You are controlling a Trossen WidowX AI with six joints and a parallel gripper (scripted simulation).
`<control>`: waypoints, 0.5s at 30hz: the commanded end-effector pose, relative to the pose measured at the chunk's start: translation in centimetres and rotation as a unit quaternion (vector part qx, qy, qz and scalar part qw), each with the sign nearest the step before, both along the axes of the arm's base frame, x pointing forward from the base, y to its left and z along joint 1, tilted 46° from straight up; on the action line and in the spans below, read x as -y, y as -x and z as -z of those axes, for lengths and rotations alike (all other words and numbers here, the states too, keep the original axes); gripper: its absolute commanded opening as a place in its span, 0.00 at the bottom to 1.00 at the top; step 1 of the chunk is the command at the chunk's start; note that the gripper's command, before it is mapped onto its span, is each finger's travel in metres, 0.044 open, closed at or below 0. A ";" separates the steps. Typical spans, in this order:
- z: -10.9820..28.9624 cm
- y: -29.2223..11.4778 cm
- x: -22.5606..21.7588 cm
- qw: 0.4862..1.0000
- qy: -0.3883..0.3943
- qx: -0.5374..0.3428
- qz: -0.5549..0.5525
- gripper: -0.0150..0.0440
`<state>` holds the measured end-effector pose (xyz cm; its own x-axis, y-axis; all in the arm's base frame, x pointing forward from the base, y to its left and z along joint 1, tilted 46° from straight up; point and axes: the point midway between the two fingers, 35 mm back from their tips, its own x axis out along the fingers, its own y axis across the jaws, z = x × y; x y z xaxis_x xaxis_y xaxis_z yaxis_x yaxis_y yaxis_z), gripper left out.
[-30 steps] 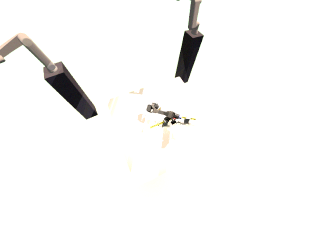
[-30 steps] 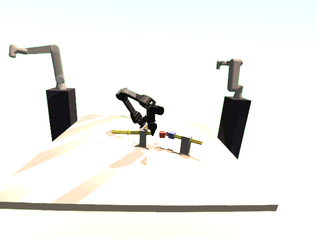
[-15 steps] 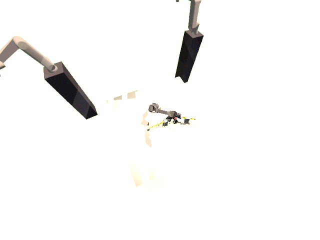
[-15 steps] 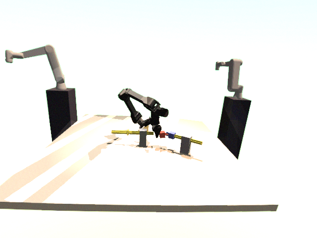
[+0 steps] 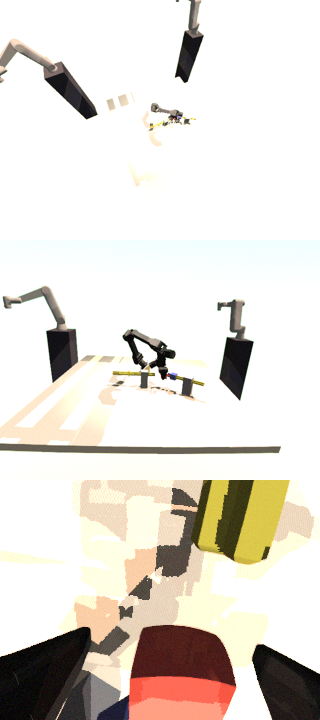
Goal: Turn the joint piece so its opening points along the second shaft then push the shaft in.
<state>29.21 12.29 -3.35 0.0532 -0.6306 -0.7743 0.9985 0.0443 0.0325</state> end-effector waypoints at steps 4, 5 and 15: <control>1.3 0.1 0.9 1.000 0.004 -0.007 0.001 1.00; 1.4 0.1 1.0 1.000 0.004 -0.007 0.001 1.00; 2.2 0.1 1.7 1.000 0.005 -0.007 0.001 0.91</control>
